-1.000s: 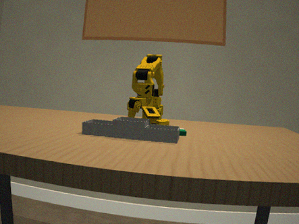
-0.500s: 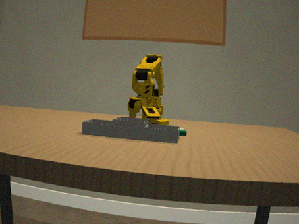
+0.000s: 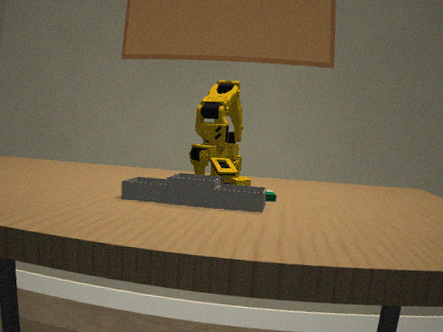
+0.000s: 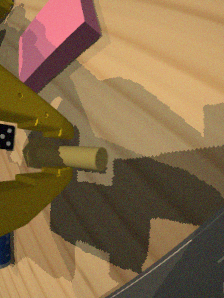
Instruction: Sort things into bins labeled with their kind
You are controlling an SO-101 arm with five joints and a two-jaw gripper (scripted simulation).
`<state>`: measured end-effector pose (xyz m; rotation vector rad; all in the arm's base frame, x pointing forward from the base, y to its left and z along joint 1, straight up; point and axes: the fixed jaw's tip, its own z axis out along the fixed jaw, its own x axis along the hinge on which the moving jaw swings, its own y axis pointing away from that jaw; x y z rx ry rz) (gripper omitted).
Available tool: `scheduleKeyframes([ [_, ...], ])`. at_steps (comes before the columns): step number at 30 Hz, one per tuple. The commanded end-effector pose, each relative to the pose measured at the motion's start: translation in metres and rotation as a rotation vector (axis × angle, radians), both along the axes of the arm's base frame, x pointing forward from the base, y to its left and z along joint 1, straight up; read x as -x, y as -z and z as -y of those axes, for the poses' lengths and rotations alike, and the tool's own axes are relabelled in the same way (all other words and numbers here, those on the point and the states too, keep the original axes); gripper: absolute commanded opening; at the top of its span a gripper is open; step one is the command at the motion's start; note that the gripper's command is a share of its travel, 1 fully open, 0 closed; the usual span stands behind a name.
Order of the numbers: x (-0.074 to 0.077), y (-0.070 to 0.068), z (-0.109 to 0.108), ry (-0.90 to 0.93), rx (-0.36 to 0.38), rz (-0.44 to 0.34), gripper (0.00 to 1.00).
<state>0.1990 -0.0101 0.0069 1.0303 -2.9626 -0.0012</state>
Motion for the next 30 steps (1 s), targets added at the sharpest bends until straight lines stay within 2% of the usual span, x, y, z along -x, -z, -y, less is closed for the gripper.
scheduleKeyframes([
  [1,-0.0027,-0.0025,0.0023,0.006,0.001,0.022,0.03],
  [10,-0.0027,-0.0025,0.0023,0.006,0.001,0.022,0.00],
  [30,-0.0027,-0.0025,0.0023,0.006,0.001,0.022,0.00],
])
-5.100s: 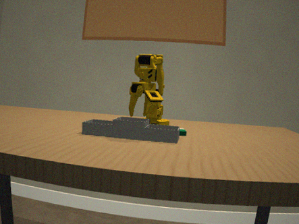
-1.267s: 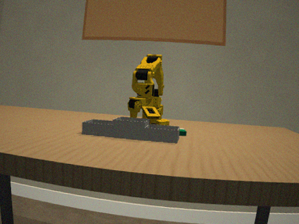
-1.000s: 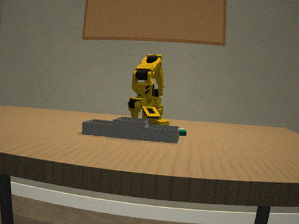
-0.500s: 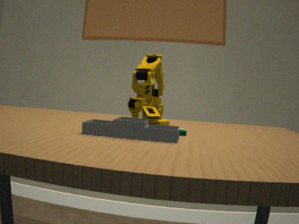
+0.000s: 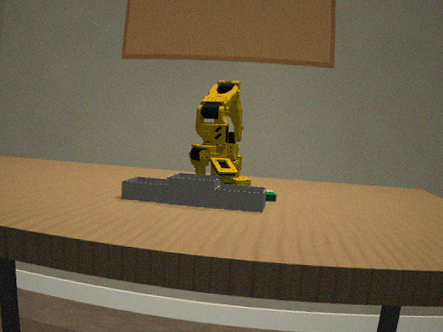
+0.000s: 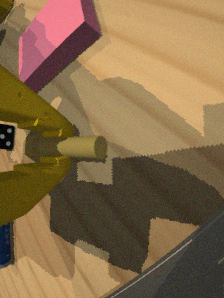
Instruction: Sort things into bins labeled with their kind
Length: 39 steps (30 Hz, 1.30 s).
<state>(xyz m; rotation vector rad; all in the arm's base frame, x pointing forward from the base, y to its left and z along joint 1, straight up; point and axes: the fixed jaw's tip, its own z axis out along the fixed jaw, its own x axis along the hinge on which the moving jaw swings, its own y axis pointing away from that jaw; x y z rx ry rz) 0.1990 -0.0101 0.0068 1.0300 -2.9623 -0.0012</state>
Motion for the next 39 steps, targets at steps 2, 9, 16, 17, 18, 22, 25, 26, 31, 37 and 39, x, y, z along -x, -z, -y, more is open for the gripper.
scheduleKeyframes([
  [2,-0.003,-0.003,0.002,0.006,0.000,0.022,0.00],
  [9,-0.003,-0.005,0.003,0.006,0.000,0.022,0.00],
  [16,-0.005,-0.020,0.004,0.006,0.001,0.022,0.00],
  [17,-0.005,-0.023,0.004,0.006,0.001,0.022,0.00],
  [18,-0.006,-0.026,0.004,0.006,0.001,0.022,0.00],
  [22,-0.006,-0.032,0.004,0.006,0.001,0.022,0.00],
  [25,-0.006,-0.040,0.005,0.006,0.001,0.022,0.00],
  [26,-0.005,-0.042,0.005,0.006,0.001,0.022,0.00],
  [31,-0.005,-0.049,0.005,0.006,0.001,0.022,0.00],
  [37,-0.005,-0.050,0.005,0.006,0.001,0.022,0.00],
  [39,-0.005,-0.050,0.005,0.007,0.001,0.023,0.00],
])
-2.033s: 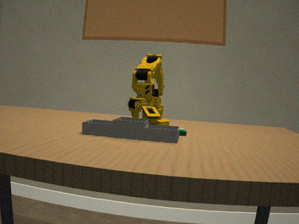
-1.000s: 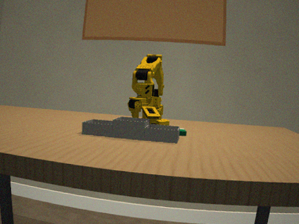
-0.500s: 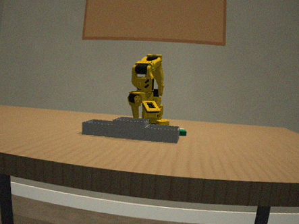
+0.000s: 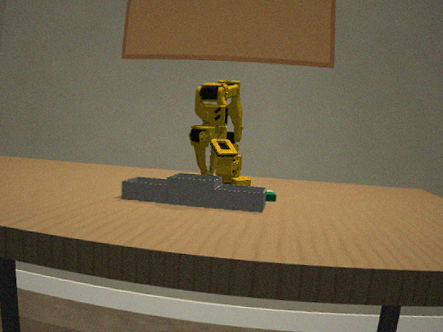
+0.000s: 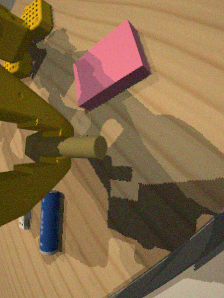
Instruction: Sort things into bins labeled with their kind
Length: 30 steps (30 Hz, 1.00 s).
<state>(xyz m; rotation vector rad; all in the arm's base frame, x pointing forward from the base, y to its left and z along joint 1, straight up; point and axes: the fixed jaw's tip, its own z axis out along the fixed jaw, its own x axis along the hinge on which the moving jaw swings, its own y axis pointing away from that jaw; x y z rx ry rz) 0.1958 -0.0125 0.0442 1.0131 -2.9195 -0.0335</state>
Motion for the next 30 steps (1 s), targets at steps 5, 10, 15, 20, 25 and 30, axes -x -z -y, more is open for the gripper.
scheduleKeyframes([
  [5,-0.010,-0.013,0.005,0.027,0.006,0.076,0.00],
  [10,-0.015,-0.016,0.009,0.086,0.009,0.086,0.00],
  [15,-0.019,-0.017,0.013,0.132,0.010,0.093,0.00],
  [20,-0.025,-0.020,0.019,0.206,0.013,0.105,0.00],
  [25,-0.028,-0.021,0.023,0.251,0.014,0.112,0.00],
  [30,-0.029,-0.022,0.024,0.260,0.014,0.113,0.00],
])
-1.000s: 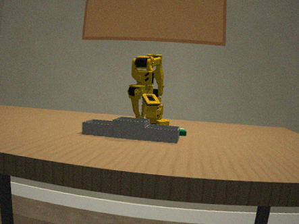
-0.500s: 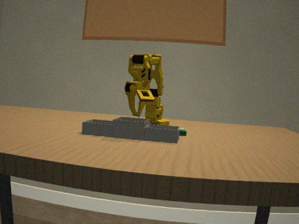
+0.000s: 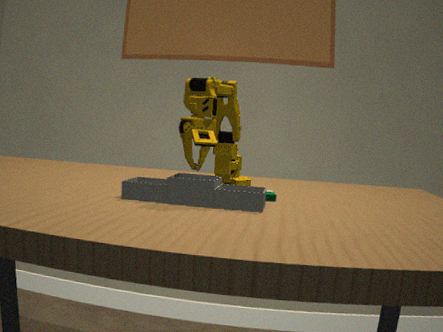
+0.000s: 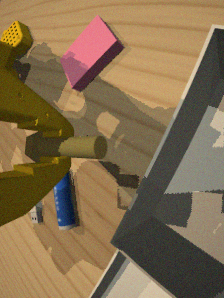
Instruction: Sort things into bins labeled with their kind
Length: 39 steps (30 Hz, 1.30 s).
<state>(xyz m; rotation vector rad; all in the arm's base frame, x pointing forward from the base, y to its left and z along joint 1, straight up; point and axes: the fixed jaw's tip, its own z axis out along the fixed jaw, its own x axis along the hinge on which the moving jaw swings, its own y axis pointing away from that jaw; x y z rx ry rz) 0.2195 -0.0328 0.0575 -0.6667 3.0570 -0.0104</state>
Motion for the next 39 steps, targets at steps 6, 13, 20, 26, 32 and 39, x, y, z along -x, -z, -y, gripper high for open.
scheduleKeyframes([
  [6,-0.006,-0.009,0.004,0.026,0.007,0.045,0.00],
  [13,-0.012,-0.011,0.009,0.088,0.008,0.061,0.00],
  [20,-0.018,-0.014,0.015,0.165,0.009,0.080,0.00],
  [26,-0.024,-0.017,0.022,0.246,0.009,0.100,0.00],
  [32,-0.027,-0.018,0.025,0.276,0.009,0.108,0.00],
  [39,-0.027,-0.018,0.025,0.279,0.009,0.109,0.00],
])
